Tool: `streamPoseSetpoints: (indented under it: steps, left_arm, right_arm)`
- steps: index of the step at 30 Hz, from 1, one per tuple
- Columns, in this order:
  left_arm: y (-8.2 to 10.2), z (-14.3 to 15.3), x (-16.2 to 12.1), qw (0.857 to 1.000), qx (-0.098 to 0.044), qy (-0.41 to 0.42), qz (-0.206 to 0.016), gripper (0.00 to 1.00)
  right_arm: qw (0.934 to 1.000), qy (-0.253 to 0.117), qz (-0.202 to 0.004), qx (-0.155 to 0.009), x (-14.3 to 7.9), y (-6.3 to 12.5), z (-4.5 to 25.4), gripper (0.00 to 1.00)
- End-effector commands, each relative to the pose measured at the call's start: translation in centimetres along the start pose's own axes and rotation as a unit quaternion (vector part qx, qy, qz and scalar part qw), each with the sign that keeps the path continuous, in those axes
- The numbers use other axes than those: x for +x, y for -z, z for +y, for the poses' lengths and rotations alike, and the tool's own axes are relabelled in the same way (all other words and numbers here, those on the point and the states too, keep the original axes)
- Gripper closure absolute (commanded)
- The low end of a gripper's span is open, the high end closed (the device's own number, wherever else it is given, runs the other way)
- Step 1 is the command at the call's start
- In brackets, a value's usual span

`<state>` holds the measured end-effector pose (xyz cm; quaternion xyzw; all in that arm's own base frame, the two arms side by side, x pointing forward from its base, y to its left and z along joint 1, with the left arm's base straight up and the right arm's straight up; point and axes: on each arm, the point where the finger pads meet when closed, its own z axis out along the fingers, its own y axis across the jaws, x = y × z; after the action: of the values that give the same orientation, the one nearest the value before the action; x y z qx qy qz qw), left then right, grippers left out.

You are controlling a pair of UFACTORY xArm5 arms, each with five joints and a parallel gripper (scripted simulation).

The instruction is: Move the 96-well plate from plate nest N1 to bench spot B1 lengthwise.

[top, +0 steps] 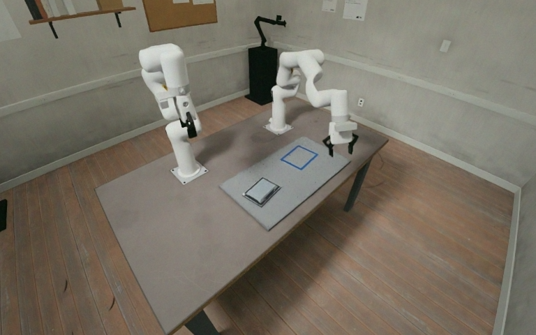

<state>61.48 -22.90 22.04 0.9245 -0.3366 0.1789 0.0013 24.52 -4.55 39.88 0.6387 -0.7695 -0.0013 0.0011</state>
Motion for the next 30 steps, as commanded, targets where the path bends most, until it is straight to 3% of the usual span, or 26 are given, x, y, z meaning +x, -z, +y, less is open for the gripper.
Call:
streamPoseSetpoints:
  steps: [1, 9, 13, 24, 28, 30]
  left_arm:
    - [-0.2, 1.4, 0.7, 1.0, -0.015, -0.024, -0.007, 0.0]
    - [-1.0, 4.4, 1.7, 1.0, -0.015, -0.024, -0.007, 0.0]
    - [-1.4, 6.3, 2.1, 0.996, -0.036, -0.078, -0.028, 0.0]
    - [-2.2, 9.9, 2.9, 0.996, -0.036, -0.078, -0.028, 0.0]
    - [-2.5, 11.8, 3.1, 0.988, -0.055, -0.132, -0.05, 0.0]
    - [-2.7, 12.8, 3.2, 0.988, -0.055, -0.132, -0.05, 0.0]
  right_arm:
    - [1.0, 0.0, 0.0, 0.002, 0.0, 0.1, 0.0, 0.0]
    - [1.0, 0.0, 0.0, 0.002, 0.0, 0.1, 0.0, 0.0]
    - [1.0, 0.0, 0.0, 0.002, 0.0, 0.1, 0.0, 0.0]
    - [1.0, 0.0, 0.0, 0.002, 0.0, 0.1, 0.0, 0.0]
    - [1.0, 0.0, 0.0, 0.002, 0.0, 0.1, 0.0, 0.0]
    - [1.0, 0.0, 0.0, 0.002, 0.0, 0.1, 0.0, 0.0]
